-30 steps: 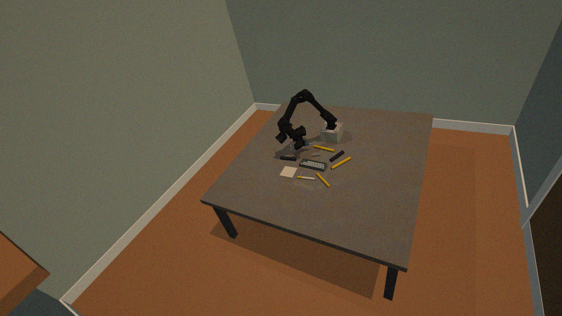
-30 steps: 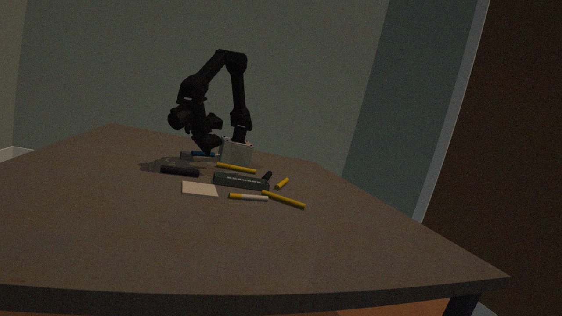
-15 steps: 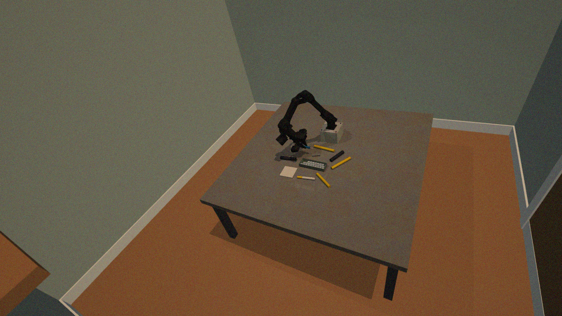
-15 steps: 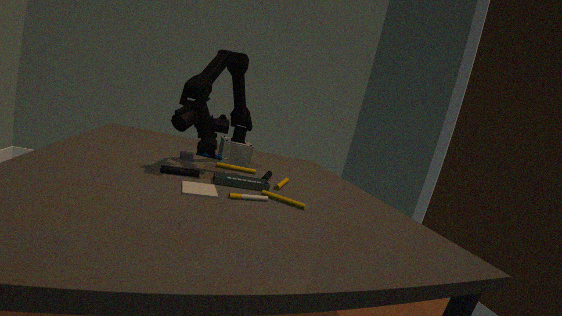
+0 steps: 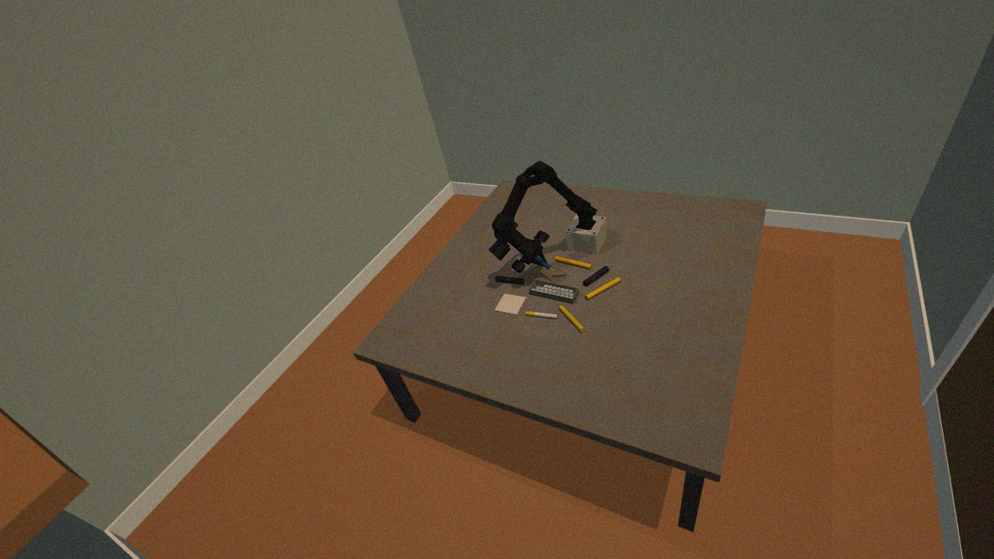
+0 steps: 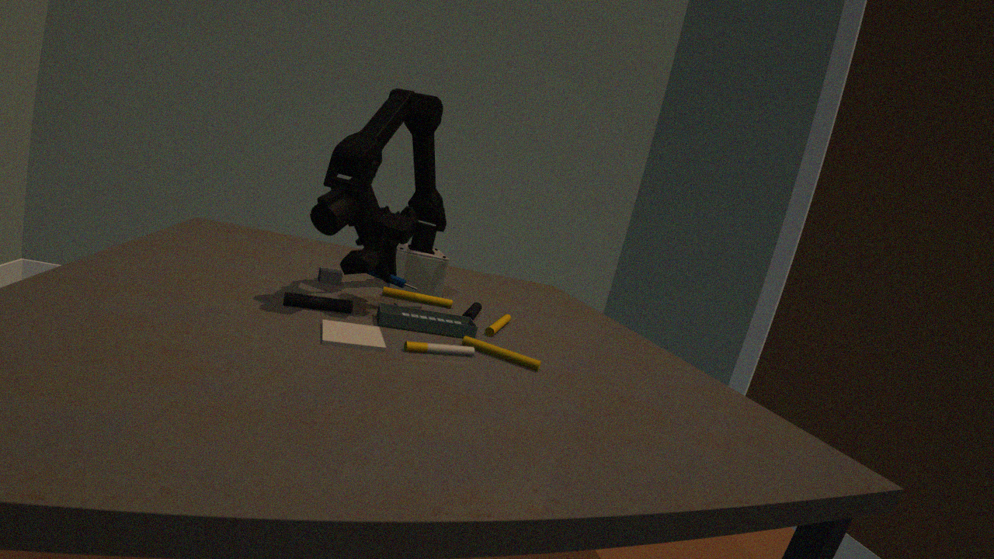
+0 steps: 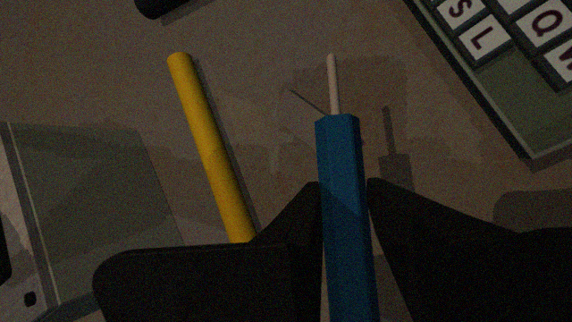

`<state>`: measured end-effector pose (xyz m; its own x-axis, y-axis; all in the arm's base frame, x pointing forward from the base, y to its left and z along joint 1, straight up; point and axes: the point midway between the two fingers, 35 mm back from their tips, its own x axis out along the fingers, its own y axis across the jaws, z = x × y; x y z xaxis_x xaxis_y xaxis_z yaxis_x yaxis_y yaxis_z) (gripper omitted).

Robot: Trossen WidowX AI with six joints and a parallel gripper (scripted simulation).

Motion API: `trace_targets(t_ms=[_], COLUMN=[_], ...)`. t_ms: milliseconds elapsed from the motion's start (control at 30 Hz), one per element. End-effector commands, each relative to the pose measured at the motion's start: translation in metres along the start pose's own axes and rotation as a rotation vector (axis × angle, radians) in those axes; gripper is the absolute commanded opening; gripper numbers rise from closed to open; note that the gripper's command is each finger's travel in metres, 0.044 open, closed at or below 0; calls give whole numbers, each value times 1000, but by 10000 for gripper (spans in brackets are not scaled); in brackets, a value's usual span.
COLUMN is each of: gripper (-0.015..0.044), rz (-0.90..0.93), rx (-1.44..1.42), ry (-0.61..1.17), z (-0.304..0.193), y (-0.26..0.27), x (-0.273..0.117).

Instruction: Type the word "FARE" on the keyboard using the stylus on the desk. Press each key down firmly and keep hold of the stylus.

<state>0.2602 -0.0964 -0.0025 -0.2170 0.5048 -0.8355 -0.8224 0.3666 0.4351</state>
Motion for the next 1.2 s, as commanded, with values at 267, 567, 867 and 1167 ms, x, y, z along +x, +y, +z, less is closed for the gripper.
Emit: trace_targets(t_ms=[267,567,867,1167], gripper=[0,0,0,0], rz=[15,52,109,186], rx=[364,650,936,1219], ry=[-78,-133,-178,-210], z=[26,45,64,84], y=[-7,-10,-11,-12], x=[1,2,3,3])
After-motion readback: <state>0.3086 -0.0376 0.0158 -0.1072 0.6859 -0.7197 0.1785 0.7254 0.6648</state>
